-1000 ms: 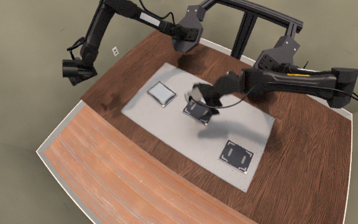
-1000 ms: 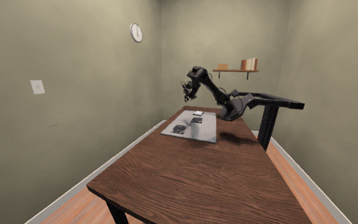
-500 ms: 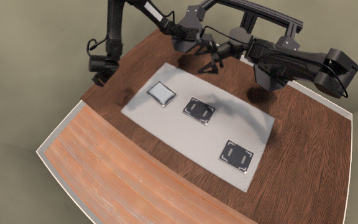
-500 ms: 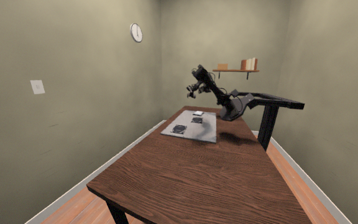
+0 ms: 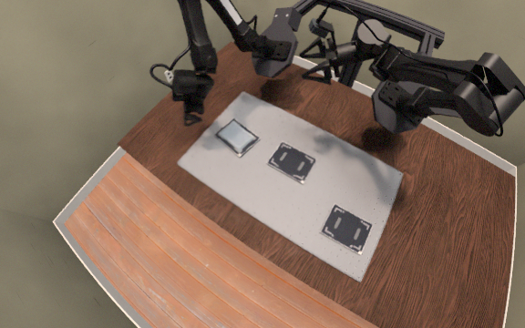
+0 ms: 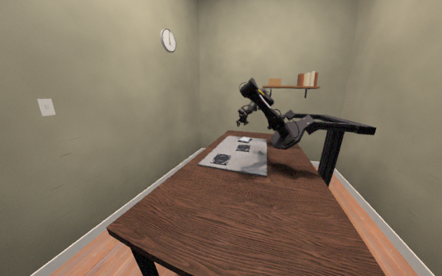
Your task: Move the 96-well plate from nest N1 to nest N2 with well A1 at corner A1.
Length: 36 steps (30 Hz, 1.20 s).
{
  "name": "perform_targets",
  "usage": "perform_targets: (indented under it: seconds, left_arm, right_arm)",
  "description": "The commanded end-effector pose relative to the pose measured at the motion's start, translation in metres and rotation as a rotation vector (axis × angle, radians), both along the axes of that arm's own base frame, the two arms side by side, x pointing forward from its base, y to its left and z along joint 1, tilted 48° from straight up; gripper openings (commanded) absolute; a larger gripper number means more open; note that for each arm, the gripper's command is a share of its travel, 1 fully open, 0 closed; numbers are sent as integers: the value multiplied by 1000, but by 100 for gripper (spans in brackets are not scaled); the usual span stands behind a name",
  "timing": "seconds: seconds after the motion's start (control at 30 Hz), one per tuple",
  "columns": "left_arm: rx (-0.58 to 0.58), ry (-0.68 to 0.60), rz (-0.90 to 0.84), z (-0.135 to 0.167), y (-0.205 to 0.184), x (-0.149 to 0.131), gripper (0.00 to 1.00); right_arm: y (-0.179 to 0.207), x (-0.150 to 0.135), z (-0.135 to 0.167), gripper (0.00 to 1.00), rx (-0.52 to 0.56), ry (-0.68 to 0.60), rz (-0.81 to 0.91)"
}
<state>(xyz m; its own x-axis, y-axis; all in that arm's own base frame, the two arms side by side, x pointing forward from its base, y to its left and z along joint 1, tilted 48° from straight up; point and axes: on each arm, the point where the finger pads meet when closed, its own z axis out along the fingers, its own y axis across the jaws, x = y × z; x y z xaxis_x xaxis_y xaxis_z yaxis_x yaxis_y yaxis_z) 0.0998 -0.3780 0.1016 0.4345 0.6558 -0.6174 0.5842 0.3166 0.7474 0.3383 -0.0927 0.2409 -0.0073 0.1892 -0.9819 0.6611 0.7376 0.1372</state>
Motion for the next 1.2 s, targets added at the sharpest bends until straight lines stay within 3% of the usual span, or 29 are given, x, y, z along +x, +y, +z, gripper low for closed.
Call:
perform_targets:
  seconds: [0.0,0.1,0.3,0.5,0.97,1.17]
  left_arm:
    - [-15,-21,-40,0,0,-16,100]
    - [-12,-21,-45,-1,1,-17,100]
    - [5,-18,-62,-6,1,-21,100]
    - [5,-17,-62,-6,1,-22,100]
    - [-16,-12,-54,0,-1,-20,100]
    - [-16,-12,-54,0,-1,-20,100]
  right_arm:
    - [29,-12,-26,100,-143,120,149]
    - [35,-15,-35,100,-165,155,176]
    - [73,-36,-99,100,-305,393,344]
    - [104,-48,-139,100,-388,523,477]
    - [112,-49,-144,100,-388,526,503]
    - [117,-44,-147,100,-514,642,600]
